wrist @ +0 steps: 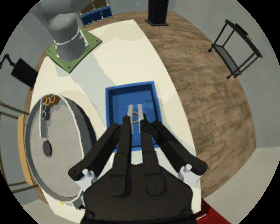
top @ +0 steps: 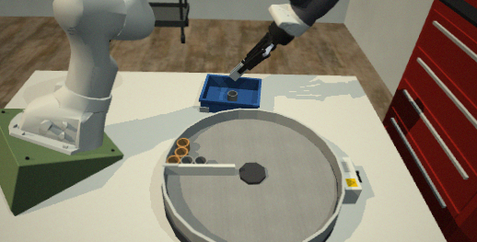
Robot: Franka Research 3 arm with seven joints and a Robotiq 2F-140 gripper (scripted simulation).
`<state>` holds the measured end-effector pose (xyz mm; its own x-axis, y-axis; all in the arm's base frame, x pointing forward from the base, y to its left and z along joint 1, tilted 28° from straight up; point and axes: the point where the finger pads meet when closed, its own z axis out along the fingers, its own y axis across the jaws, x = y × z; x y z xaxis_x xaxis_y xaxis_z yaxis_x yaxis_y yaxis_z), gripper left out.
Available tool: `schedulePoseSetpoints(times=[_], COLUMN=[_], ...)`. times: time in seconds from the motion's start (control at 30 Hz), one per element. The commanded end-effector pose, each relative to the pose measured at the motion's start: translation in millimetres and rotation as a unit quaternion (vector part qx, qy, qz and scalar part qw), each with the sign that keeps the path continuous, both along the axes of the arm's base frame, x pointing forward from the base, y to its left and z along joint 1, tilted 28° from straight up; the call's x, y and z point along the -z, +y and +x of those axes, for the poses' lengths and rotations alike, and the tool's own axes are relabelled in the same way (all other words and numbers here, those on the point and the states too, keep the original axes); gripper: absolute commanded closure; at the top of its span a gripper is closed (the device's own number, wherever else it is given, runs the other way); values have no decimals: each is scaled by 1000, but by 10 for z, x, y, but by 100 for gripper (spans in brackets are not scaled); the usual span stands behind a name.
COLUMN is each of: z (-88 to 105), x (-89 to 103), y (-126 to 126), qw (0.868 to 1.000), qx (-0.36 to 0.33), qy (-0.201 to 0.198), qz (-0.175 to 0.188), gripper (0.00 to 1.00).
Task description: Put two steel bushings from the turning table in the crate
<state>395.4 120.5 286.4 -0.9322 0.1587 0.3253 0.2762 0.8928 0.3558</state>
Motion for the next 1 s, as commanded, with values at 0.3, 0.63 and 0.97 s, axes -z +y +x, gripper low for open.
schedulePoseSetpoints(times=[0.3, 0.63, 0.97], z=[-195, -196, -196], x=[-251, -253, -253], y=[-20, -20, -20], qw=[1000, 1000, 1000], qx=[-12, -12, -12], qy=[9, 9, 9], qz=[8, 8, 8], gripper=[93, 93, 93])
